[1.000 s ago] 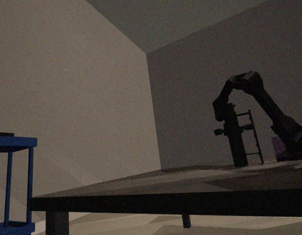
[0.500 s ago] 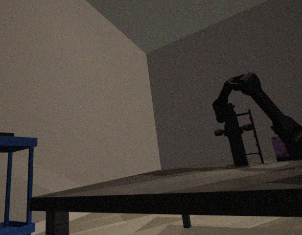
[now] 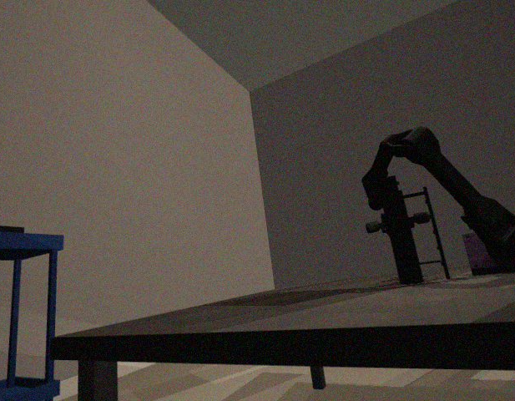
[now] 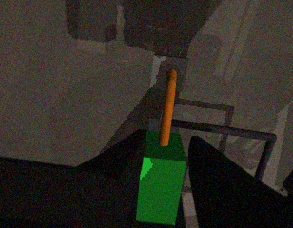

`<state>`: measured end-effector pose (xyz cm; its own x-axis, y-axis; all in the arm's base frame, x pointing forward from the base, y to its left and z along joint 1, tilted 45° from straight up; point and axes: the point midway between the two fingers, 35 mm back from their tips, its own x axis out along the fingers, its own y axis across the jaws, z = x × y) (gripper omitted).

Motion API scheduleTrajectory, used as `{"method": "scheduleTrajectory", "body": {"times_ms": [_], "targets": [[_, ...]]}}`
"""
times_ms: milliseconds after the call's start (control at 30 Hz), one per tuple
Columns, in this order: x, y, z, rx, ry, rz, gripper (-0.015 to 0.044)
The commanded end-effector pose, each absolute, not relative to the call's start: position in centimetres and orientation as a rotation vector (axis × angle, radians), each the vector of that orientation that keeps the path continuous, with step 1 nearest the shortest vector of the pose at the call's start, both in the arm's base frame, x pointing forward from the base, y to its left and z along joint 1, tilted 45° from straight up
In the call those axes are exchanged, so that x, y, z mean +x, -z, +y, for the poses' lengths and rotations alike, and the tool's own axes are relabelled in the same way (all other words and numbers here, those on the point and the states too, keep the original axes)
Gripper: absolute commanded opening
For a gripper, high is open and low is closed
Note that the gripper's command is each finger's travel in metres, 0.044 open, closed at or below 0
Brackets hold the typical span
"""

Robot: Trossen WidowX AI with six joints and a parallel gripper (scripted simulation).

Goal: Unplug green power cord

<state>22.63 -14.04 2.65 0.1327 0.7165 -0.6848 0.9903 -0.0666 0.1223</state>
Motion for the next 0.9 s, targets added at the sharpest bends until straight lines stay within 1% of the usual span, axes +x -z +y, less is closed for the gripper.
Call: {"method": "scheduleTrajectory", "body": {"times_ms": [0, 33, 200, 867], "targets": [[22.5, -1.3, -17.2, 1.831, 0.656, 1.579, 0.0000], [22.7, -1.9, -15.3, 1.813, 0.643, 1.613, 0.0026], [22.7, -1.9, -15.3, 1.813, 0.643, 1.613, 0.0157], [22.5, -2.7, -15.9, 1.834, 0.655, 1.581, 0.0160]]}}
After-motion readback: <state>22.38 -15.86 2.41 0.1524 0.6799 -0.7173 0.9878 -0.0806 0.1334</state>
